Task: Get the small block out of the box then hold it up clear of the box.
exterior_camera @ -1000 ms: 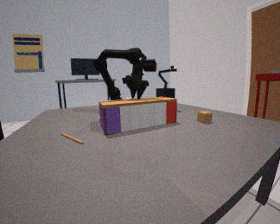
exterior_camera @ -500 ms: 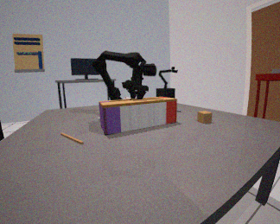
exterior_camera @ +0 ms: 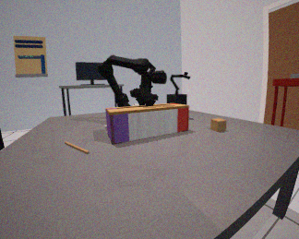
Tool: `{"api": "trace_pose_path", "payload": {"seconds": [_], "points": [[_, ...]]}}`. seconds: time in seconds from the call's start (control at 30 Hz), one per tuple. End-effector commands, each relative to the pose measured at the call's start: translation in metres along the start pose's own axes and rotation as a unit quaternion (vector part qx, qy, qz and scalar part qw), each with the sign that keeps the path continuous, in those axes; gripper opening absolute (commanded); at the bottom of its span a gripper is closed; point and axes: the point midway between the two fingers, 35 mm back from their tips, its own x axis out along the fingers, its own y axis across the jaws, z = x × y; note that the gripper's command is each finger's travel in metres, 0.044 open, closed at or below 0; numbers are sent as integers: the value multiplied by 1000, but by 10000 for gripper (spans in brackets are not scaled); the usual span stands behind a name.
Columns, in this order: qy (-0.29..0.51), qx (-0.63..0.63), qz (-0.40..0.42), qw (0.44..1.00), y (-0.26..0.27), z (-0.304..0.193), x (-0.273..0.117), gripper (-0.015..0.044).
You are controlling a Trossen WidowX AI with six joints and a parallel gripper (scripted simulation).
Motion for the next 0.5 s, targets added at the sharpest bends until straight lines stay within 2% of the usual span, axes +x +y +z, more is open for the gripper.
{"api": "trace_pose_path", "payload": {"seconds": [0.0,0.47], "points": [[-1,0,0,1000,0,9,1,400],[-2,-1,0,1000,0,41,5,400]]}}
